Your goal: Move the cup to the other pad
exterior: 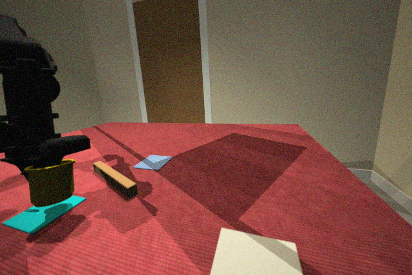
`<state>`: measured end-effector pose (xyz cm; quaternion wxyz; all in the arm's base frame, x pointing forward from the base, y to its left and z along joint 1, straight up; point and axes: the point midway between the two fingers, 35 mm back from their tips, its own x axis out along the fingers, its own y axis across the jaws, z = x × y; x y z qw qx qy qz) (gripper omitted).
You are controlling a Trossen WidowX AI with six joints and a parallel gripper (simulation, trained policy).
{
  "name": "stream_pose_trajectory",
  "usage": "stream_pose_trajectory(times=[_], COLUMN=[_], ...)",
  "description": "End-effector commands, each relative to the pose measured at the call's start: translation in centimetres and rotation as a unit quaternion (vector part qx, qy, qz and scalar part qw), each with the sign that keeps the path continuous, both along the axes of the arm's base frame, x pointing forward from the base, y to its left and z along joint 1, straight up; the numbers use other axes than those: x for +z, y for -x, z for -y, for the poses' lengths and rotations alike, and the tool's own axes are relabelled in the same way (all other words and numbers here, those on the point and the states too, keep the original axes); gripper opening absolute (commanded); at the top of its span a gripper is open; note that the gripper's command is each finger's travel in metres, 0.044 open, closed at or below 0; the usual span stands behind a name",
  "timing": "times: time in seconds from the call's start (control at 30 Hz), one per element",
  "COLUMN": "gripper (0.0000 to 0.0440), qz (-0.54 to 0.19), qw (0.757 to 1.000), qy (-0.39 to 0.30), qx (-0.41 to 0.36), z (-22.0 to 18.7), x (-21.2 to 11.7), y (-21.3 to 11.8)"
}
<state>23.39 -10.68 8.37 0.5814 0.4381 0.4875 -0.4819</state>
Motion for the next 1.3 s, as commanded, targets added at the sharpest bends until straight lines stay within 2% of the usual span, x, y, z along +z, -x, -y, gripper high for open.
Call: stream_pose_trajectory(times=[0.0,0.3,0.47,0.93,1.27], gripper=[0.0019,0.0072,0.0168,0.0198,0.0252], qz=[-0.004,-0.001,0.029,0.074,0.103], qw=[1.0,1.0,0.999,0.996,0.993], qy=[0.001,0.007,0.012,0.006,0.007], qx=[-0.01,-0.027,-0.036,-0.044,-0.056], z=[0.1,0.7,1.2,1.1,1.1], x=[-0.7,-1.8,-1.3,0.2,1.9], y=[0.7,1.6,1.0,1.7,2.4])
